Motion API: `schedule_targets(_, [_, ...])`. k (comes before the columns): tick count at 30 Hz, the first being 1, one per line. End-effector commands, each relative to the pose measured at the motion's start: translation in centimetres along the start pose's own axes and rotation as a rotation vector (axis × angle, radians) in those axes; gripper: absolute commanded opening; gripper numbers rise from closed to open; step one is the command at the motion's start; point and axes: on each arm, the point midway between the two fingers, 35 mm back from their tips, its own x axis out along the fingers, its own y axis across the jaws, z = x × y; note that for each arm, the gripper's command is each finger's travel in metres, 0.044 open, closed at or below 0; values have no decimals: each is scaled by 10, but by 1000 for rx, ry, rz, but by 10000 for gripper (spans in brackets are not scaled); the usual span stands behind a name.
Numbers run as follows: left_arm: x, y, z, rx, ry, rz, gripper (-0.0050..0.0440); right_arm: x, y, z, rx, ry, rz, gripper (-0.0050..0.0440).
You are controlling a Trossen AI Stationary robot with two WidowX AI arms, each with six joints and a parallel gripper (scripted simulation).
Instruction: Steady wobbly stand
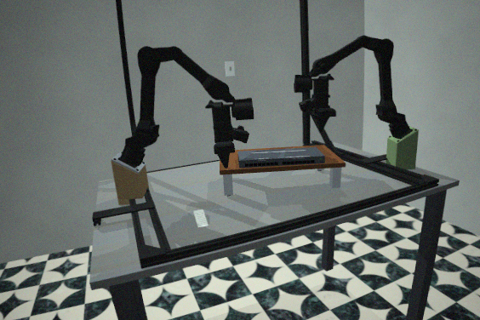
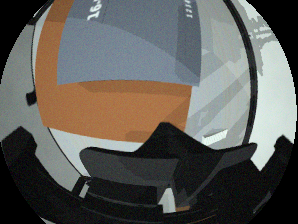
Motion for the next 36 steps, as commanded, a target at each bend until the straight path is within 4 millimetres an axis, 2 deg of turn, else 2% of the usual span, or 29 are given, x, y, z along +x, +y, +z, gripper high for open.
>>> schedule_targets(1, [0, 0, 0, 0, 0, 0, 0, -60, 0, -2, 0, 0, 0, 0])
schedule_targets(17, [0, 0, 0, 0, 0, 0, 0, -60, 0, -2, 0, 0, 0, 0])
schedule_targets(18, [0, 0, 0, 0, 0, 0, 0, -61, -3, 10, 5, -43, -12, 0])
schedule_targets(22, [0, 0, 0, 0, 0, 0, 0, -86, -10, 65, -2, -258, -51, 0])
schedule_targets(28, [0, 0, 0, 0, 0, 0, 0, -142, -19, 140, -9, -582, -103, 0])
schedule_targets(34, [0, 0, 0, 0, 0, 0, 0, -142, -19, 140, -9, -582, -103, 0])
schedule_targets(35, [0, 0, 0, 0, 0, 0, 0, -154, -17, 139, -17, -618, -107, 0])
schedule_targets(36, [0, 0, 0, 0, 0, 0, 0, -165, -18, 149, -18, -668, -114, 0])
